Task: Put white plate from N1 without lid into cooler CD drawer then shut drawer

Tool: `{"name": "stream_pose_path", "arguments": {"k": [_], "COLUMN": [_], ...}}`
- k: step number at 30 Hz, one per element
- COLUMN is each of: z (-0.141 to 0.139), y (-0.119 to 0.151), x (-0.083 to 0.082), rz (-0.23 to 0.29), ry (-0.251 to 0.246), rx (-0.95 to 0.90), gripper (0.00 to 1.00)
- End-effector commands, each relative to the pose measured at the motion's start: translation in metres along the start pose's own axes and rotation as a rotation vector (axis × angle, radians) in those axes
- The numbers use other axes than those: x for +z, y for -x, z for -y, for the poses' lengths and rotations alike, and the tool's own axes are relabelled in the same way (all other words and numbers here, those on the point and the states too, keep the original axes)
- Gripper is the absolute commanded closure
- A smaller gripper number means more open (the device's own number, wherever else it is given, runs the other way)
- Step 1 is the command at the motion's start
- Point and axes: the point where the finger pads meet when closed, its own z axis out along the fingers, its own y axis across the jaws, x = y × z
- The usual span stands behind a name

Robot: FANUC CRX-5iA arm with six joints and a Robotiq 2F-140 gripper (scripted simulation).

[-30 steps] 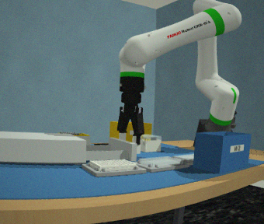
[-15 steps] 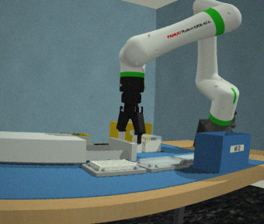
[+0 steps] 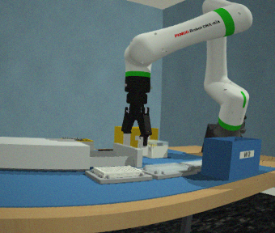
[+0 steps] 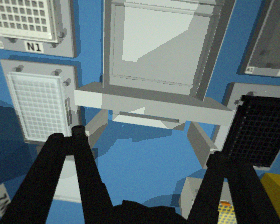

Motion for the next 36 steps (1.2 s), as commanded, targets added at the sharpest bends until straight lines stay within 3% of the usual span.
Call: {"name": "stream_pose_path", "arguments": {"k": [1, 36], "z": [0.000, 0.000], "y": [0.000, 0.000], "x": [-0.004, -0.045], "rz": [0.000, 0.000], "ry": [0.000, 0.000], "rx": [0.000, 0.000], "gripper": [0.13, 0.13]}}
